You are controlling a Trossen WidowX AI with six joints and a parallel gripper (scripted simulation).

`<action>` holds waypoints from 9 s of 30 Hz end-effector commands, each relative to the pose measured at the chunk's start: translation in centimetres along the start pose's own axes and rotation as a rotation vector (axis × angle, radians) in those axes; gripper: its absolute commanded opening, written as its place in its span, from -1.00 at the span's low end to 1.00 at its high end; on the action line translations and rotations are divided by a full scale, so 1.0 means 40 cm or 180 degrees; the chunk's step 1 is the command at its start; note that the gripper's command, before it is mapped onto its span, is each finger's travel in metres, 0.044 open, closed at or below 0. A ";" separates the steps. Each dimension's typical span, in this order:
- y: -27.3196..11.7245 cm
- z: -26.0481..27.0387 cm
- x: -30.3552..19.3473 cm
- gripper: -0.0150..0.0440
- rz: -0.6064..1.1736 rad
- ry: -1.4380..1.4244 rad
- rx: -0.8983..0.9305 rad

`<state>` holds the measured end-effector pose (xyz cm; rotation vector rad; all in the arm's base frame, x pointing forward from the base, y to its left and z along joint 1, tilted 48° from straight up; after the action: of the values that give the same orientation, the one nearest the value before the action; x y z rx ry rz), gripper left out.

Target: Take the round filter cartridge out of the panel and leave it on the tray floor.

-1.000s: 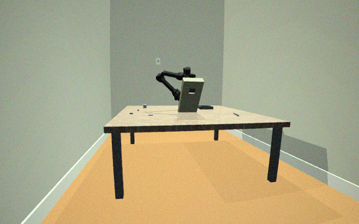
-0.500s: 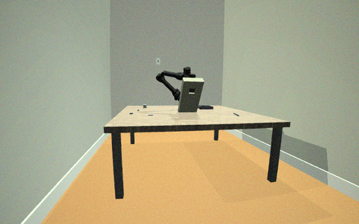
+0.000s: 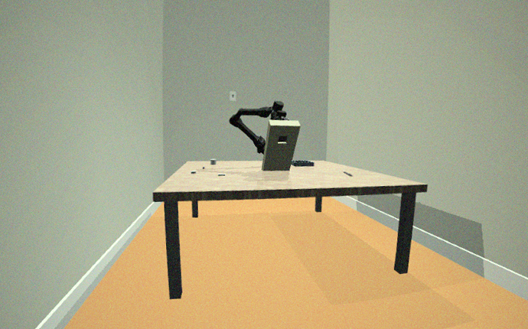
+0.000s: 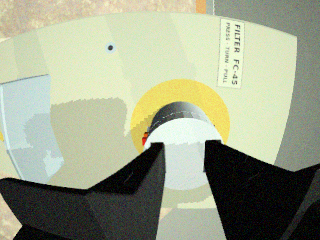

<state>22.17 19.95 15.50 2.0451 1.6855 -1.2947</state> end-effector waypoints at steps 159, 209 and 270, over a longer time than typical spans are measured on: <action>0.051 0.135 -0.007 0.14 0.1186 0.5343 0.0965; -0.128 -0.016 0.198 -0.49 0.1169 0.5352 0.0990; -0.435 0.555 0.568 -0.49 -0.1300 0.1163 0.3184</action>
<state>-3.32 29.15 -6.57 2.7502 1.8843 -2.2787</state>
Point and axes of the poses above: the point midway between the two fingers, 35 mm back from their tips, its own y axis out along the fingers, its own z axis across the jaws, x = y × z, the point moved 6 cm from there along -y, back along the fingers, and after that the axes turned 10 degrees about y, right-handed, at the moved point
